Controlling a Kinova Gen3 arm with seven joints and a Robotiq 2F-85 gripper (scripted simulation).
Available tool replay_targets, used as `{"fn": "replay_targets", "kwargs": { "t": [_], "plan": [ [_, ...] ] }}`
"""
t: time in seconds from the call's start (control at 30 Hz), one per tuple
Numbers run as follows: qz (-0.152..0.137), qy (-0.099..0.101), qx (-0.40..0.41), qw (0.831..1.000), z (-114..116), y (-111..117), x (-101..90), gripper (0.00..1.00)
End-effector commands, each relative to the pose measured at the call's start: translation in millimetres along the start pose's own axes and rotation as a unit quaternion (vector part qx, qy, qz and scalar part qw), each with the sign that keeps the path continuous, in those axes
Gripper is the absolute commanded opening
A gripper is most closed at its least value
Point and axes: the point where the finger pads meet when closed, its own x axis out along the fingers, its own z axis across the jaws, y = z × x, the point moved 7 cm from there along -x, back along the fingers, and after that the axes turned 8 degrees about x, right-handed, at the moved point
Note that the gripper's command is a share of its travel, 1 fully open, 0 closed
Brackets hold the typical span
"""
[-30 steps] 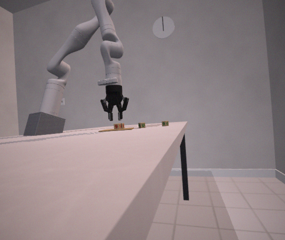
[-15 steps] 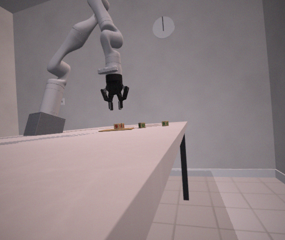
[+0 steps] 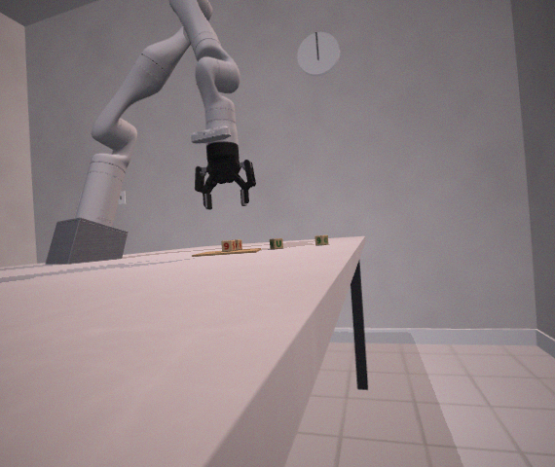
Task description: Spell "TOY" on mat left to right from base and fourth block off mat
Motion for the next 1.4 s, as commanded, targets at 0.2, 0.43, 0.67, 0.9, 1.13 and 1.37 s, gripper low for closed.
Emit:
{"fn": "replay_targets", "kwargs": {
  "t": [0.2, 0.43, 0.67, 0.9, 1.13, 1.37],
  "plan": [
    [0.000, 0.001, 0.000, 1.000, -0.4, 0.1, -0.5, 1.00],
    [0.000, 0.001, 0.004, 1.000, -1.0, 0.0, -0.4, 1.00],
    [0.001, 0.000, 0.018, 1.000, -3.4, -0.5, 0.1, 1.00],
    [0.003, -0.003, 0.063, 0.998, -11.0, -2.2, 1.8, 1.00],
    [0.007, -0.007, 0.140, 0.990, -24.3, -5.9, 4.5, 1.00],
    [0.010, -0.009, 0.213, 0.977, -37.2, -10.4, 6.8, 1.00]
  ]
}}
